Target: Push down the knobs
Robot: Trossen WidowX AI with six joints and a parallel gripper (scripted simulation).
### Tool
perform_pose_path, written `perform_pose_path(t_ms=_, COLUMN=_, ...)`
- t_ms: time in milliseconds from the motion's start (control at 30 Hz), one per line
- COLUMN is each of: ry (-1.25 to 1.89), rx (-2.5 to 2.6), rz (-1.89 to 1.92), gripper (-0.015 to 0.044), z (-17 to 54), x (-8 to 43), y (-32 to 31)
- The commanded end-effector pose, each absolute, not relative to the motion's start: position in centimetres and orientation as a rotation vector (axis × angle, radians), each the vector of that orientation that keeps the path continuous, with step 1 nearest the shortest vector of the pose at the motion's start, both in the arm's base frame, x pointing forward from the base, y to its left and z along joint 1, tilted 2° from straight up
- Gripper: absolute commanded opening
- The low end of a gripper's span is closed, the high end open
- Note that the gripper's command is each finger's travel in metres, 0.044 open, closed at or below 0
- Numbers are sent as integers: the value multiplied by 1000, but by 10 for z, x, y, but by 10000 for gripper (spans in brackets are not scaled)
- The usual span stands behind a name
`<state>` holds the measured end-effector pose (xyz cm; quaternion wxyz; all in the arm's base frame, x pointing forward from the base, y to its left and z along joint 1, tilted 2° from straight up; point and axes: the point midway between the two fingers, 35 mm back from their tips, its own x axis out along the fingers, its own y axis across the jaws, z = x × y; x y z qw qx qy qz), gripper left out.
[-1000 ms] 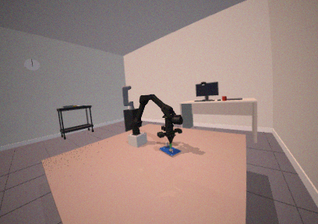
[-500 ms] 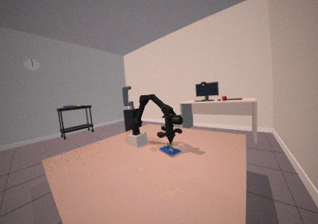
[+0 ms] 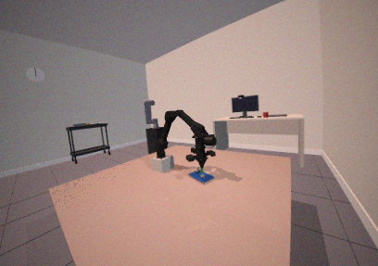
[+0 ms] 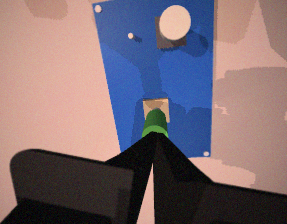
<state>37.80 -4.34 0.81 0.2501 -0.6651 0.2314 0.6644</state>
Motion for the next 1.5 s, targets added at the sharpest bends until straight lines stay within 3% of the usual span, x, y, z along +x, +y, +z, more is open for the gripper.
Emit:
perform_pose_path(t_ms=0, ry=632, rx=-1812, rz=1814, gripper=0, z=0, x=378, y=-44)
perform_pose_path(t_ms=1467, ry=632, rx=-1812, rz=1814, gripper=0, z=-8, x=378, y=-44)
